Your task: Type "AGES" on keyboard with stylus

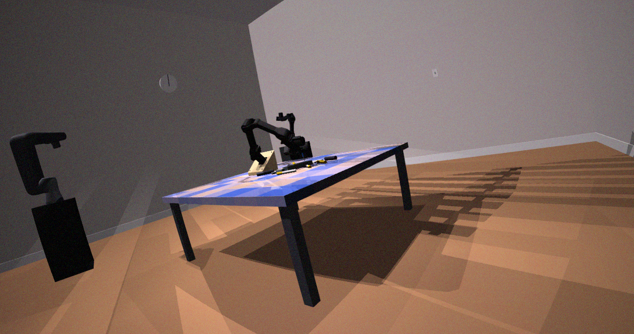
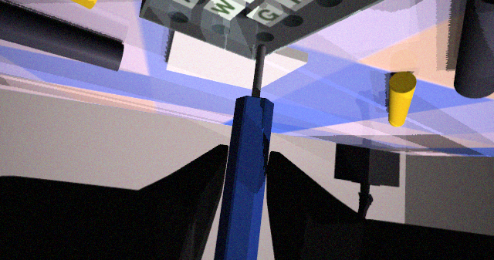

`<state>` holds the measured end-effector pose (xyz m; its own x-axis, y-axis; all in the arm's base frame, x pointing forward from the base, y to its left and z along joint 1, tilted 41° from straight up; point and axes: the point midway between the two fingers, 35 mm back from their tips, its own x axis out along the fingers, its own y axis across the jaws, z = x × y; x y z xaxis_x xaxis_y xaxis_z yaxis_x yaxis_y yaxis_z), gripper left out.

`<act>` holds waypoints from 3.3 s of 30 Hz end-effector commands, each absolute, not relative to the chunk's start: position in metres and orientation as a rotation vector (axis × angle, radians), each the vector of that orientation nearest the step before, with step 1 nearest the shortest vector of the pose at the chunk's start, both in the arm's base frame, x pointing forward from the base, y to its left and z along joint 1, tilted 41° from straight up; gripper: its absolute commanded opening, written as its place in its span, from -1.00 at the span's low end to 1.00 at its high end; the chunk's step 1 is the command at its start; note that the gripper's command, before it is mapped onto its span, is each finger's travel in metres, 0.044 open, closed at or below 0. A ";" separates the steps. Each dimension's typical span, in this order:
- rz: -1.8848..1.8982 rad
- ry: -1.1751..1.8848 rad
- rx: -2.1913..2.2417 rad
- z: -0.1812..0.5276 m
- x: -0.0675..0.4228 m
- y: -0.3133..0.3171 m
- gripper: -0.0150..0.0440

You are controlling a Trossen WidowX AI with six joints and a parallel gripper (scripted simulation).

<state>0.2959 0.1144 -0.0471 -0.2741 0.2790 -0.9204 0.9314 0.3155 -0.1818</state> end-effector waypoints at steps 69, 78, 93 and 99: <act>-0.981 1.749 1.078 -0.030 0.294 0.120 -0.49; -0.983 1.739 1.079 0.012 0.308 0.072 -0.49; -0.984 1.740 1.081 0.075 0.305 0.005 -0.49; -0.984 1.739 1.081 0.061 0.307 -0.006 -0.49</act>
<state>0.3060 0.0011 0.0678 -0.2727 0.2714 -0.9230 0.9308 0.3170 -0.1818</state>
